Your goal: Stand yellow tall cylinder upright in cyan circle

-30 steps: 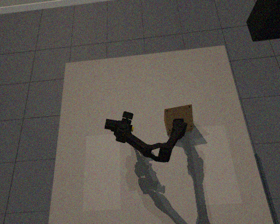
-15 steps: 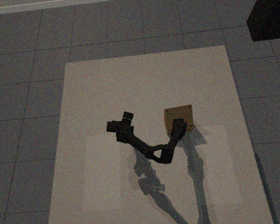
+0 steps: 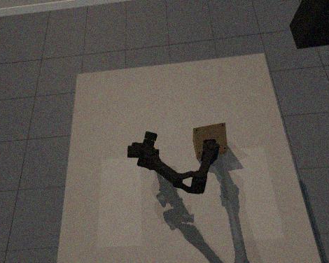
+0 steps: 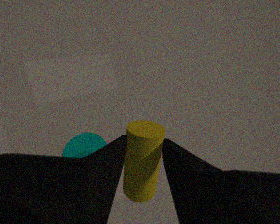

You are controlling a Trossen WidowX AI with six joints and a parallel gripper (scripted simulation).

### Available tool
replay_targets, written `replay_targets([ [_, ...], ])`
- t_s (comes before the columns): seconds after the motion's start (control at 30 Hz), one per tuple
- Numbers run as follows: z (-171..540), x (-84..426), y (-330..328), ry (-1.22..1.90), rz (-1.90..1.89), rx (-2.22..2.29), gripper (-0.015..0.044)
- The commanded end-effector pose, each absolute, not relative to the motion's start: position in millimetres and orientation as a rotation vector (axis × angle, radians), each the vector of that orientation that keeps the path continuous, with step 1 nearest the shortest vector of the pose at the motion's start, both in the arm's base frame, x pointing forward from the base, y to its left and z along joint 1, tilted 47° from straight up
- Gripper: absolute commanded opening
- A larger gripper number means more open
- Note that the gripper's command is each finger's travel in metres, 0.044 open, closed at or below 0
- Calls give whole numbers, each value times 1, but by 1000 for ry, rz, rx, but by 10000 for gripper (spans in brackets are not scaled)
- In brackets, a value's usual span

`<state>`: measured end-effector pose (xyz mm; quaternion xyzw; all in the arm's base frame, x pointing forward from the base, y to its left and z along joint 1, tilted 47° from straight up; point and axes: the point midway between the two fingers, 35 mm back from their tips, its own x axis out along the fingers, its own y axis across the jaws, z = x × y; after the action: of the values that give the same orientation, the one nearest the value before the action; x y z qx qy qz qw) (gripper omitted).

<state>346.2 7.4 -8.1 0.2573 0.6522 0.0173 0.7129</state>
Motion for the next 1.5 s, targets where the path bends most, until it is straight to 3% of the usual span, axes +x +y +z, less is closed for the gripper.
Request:
replay_targets([
  [0.0, -8, 346, 8, 1423, 19, 560, 105],
  [1.47, -13, 350, 11, 1173, -126, 515, 105],
])
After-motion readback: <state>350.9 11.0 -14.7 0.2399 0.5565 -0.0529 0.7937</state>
